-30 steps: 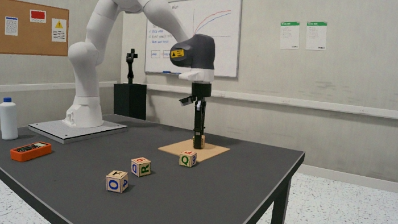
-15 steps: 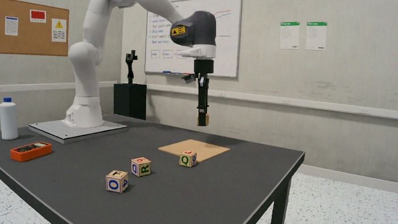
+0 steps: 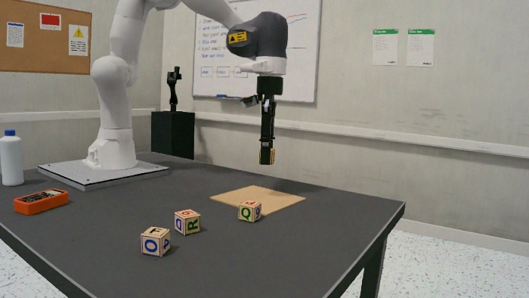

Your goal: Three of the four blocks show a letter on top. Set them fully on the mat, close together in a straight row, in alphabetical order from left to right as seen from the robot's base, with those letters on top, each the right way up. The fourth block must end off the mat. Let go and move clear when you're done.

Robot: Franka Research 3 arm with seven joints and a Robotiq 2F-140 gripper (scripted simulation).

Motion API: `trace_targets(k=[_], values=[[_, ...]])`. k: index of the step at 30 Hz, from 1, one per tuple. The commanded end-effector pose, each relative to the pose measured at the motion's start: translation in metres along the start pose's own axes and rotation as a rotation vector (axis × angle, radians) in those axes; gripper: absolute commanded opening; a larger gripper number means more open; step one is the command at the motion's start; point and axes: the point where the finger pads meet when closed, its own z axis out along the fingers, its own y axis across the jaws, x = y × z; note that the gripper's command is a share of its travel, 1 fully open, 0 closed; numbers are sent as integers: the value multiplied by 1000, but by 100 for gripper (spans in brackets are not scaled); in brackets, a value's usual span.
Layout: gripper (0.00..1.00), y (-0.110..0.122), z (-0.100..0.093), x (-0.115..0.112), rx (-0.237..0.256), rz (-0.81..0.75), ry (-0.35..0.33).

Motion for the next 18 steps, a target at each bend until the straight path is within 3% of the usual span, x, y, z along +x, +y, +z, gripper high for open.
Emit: trace_targets(k=[1, 5, 18], values=[[31, -1, 0, 2, 0, -14, 6], [31, -5, 0, 3, 0, -156, 6], [31, -10, 0, 4, -1, -317, 6]])
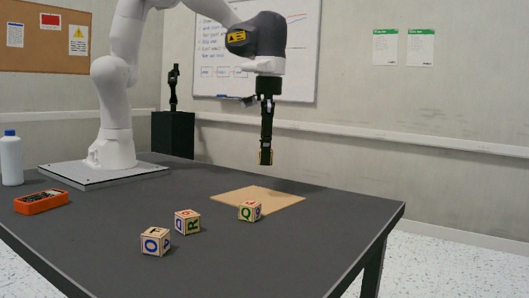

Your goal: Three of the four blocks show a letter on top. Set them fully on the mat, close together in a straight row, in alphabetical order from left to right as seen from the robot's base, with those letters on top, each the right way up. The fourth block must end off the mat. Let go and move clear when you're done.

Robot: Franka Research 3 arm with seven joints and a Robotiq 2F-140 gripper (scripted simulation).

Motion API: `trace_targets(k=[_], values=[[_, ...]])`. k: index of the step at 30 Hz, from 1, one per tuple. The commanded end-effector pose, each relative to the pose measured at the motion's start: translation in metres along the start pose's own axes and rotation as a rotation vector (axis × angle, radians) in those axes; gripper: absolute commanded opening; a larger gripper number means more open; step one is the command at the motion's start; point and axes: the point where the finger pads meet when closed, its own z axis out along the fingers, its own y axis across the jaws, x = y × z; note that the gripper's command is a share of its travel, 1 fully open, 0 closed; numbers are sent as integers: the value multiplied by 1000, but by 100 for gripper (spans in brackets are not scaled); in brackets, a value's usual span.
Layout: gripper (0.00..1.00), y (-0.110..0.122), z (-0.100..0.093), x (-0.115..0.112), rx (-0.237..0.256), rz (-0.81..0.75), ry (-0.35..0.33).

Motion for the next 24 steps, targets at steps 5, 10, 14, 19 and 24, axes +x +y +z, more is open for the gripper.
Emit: trace_targets(k=[5, 10, 14, 19, 24], values=[[31, -2, 0, 2, -8, -189, 0], [31, -4, 0, 3, -8, -253, 0], [31, -6, 0, 4, -8, -302, 0], [31, -7, 0, 5, -8, -363, -1], [31, -9, 0, 6, -8, -425, -1]])
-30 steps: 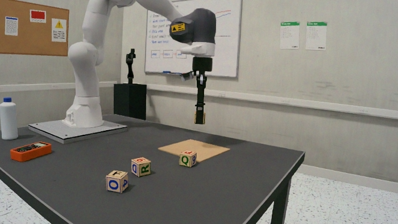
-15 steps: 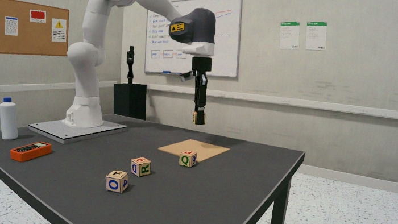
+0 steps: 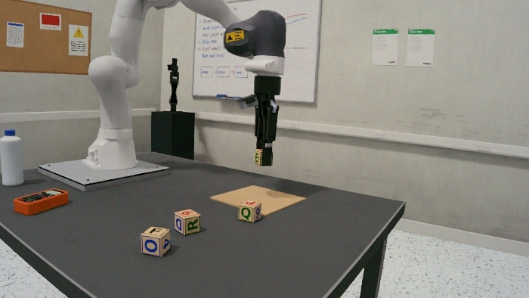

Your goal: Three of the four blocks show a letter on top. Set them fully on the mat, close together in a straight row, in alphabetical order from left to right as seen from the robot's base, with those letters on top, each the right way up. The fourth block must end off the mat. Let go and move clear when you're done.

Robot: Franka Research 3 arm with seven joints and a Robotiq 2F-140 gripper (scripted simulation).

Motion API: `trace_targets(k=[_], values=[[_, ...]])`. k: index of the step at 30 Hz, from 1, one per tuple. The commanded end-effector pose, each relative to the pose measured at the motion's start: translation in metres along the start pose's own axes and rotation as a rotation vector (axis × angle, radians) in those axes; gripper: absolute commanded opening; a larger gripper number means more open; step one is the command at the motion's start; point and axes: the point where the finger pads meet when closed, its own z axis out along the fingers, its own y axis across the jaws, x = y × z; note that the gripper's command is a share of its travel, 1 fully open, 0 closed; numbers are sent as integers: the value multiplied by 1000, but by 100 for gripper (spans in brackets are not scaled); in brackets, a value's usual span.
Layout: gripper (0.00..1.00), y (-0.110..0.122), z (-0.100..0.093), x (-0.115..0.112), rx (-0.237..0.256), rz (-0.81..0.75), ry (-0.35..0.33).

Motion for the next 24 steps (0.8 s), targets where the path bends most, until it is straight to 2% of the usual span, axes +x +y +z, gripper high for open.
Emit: trace_targets(k=[1, 24], values=[[31, -1, 0, 2, -6, -139, -3], [31, -7, 0, 8, -6, -424, -4]])
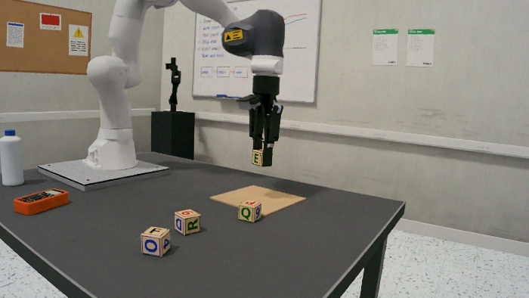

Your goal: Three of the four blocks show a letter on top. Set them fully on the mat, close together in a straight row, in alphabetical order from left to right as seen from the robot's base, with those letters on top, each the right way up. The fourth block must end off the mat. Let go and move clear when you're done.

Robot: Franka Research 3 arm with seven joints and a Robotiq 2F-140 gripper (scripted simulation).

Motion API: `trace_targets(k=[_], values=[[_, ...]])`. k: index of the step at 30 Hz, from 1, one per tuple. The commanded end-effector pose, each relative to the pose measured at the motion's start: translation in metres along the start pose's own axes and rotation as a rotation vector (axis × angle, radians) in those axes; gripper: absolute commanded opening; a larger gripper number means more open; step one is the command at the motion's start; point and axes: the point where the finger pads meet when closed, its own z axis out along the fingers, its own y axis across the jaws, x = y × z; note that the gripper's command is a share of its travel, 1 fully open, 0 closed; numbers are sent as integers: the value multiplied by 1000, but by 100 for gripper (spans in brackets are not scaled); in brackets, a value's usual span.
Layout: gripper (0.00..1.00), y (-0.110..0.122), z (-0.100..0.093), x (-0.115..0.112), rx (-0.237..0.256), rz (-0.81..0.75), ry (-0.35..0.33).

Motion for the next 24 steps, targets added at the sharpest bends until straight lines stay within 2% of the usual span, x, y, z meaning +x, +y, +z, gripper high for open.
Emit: trace_targets(k=[1, 24], values=[[31, 0, 0, 1, -5, -126, -5], [31, -4, 0, 9, -4, -420, -6]])
